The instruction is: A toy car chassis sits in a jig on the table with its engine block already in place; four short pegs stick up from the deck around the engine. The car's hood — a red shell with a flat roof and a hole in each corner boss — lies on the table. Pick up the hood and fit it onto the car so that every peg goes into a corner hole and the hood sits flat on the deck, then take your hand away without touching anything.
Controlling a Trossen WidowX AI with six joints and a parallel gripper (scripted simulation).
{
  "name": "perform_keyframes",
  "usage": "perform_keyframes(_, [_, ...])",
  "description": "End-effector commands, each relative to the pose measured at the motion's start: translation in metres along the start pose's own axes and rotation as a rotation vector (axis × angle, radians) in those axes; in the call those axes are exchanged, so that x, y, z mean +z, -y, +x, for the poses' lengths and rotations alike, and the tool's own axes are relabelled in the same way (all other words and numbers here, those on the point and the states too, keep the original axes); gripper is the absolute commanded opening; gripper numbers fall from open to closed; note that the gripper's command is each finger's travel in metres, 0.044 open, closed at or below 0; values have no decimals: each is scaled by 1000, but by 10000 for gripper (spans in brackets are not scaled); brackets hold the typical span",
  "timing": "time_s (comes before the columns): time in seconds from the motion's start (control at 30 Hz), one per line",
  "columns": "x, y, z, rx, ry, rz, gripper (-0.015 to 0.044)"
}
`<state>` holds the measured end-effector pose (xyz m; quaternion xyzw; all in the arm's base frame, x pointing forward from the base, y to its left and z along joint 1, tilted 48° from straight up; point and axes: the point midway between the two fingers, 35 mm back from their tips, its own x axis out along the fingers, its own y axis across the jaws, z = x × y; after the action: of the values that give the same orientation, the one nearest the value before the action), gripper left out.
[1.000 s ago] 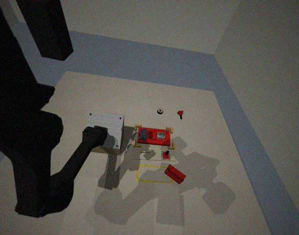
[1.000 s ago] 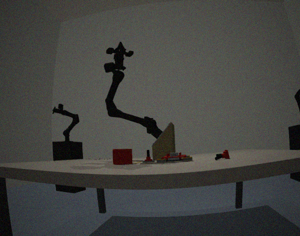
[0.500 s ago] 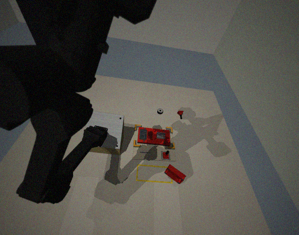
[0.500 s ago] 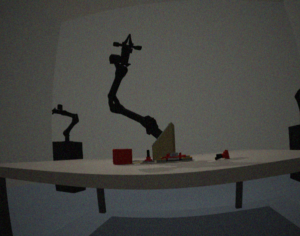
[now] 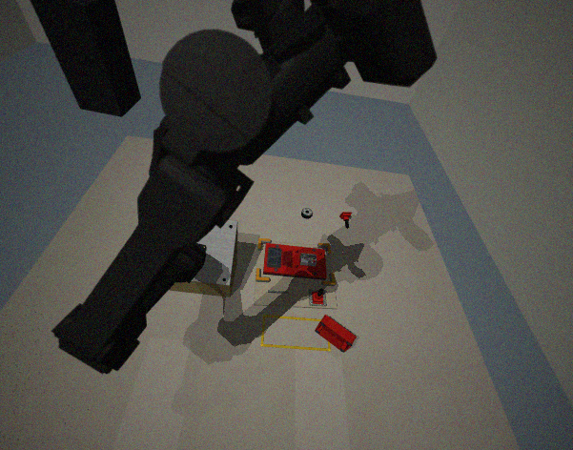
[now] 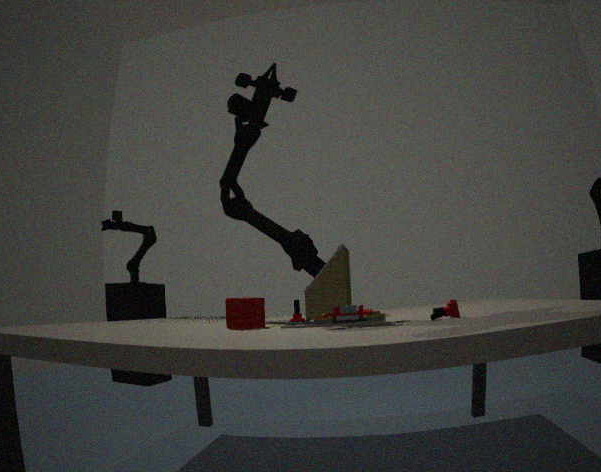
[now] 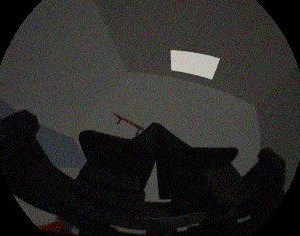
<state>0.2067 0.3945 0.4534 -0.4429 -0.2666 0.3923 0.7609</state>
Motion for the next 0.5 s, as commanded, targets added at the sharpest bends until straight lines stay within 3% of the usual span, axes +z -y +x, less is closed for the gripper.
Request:
perform_keyframes(0.0, [-30,-6,12,27,-99,-62,0])
perform_keyframes(0.47, [-155,-33,30,204,-453,-288,0])
